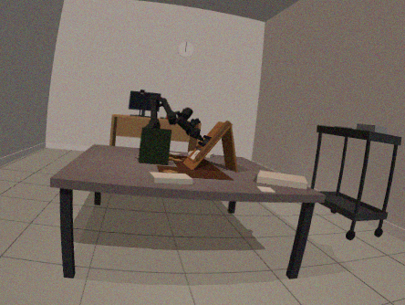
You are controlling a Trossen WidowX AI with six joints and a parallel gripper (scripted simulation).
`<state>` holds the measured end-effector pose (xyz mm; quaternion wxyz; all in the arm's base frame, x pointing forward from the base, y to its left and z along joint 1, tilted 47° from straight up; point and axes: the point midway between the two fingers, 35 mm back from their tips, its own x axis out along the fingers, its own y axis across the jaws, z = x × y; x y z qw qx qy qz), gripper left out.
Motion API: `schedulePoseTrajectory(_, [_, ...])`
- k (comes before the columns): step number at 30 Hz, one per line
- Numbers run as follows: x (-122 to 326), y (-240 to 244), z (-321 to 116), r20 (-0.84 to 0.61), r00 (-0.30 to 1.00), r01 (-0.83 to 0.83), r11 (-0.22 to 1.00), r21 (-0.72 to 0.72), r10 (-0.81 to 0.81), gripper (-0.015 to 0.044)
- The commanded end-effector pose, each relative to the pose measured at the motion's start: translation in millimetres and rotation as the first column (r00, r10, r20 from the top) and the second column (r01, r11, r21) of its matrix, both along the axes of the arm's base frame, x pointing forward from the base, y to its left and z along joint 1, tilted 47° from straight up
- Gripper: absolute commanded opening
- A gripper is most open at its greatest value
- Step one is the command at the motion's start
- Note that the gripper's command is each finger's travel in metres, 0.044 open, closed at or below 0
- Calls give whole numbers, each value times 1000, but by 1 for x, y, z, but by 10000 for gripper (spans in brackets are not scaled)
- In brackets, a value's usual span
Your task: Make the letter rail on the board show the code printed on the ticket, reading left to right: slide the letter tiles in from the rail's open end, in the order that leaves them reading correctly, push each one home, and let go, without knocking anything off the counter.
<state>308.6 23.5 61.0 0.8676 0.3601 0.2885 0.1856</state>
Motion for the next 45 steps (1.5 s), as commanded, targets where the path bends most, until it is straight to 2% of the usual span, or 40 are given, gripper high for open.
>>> schedulePoseTrajectory(1, [0,-1,-1,5,1000,-4,1000,-2,4,0])
schedulePoseTrajectory(45, [3,-14,-14,5,1000,-4,1000,-3,4,0])
